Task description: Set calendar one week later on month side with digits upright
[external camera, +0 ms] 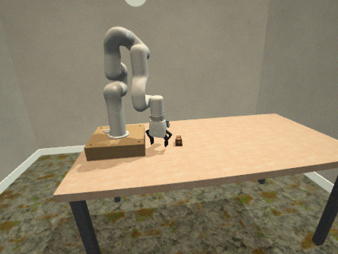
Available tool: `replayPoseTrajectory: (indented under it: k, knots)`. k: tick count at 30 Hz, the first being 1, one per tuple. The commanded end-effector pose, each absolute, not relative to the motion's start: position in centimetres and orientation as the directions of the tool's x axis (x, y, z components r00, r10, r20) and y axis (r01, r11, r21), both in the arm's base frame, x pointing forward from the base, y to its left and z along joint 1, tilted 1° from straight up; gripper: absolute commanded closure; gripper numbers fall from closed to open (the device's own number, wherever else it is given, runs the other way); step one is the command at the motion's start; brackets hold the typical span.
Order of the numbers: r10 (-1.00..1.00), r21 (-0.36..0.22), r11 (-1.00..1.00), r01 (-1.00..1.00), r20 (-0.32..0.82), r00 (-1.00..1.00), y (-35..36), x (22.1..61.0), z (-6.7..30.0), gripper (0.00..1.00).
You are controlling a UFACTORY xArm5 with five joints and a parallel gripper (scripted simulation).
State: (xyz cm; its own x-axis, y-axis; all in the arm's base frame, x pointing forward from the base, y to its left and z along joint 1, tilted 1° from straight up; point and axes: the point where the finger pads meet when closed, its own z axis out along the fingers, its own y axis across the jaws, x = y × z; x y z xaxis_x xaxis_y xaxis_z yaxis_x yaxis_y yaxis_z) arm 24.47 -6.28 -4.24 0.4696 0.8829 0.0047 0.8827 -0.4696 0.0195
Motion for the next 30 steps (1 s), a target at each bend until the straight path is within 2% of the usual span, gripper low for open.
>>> replayPoseTrajectory:
  k: [1,23,30]
  knots:
    - [0.883,0.022,-0.470,0.883,0.005,0.470,-6.3,24.6,-4.2,0.00]
    - [0.883,0.022,-0.470,0.883,0.005,0.470,-6.3,24.5,-4.1,0.00]
    - [0.883,0.022,-0.470,0.883,0.005,0.470,-6.3,24.5,-2.2,0.00]
